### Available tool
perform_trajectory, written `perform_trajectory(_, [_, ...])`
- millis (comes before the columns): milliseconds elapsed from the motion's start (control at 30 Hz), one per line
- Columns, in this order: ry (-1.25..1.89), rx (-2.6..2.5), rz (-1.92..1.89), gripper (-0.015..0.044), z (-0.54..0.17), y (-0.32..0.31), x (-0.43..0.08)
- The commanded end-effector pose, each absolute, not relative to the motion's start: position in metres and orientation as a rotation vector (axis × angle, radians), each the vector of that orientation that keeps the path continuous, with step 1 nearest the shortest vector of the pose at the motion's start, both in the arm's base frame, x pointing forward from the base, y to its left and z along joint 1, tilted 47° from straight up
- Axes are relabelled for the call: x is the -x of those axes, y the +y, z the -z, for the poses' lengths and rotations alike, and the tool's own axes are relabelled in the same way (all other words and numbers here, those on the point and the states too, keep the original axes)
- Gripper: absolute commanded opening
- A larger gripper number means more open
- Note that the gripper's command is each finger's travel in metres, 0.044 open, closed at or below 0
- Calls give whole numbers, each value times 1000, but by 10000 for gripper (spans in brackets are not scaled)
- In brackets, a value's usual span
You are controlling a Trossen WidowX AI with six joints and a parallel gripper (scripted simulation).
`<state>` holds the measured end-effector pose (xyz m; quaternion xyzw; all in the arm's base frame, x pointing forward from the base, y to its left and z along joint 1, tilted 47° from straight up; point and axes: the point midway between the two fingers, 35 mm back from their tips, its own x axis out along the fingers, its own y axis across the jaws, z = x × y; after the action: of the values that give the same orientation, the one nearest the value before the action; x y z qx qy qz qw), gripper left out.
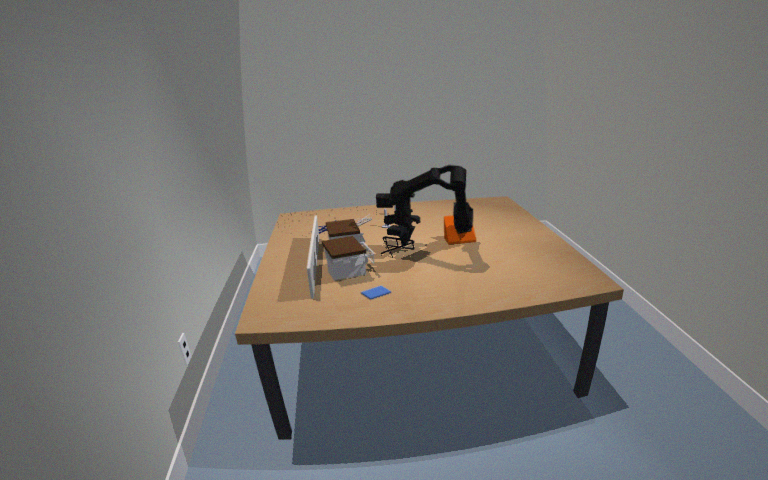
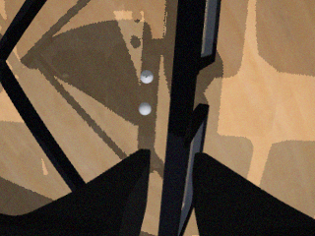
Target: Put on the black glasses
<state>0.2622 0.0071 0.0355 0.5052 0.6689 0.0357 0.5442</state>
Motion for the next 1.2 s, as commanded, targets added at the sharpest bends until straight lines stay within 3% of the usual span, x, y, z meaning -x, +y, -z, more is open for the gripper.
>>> perform_trajectory(0, [1587,-1198,-85,60,-35,7,-262])
perform_trajectory(300, [1587,-1198,-85,0,-35,7,-262])
perform_trajectory(1167, [1583,-1202,-82,0,-104,-66,-260])
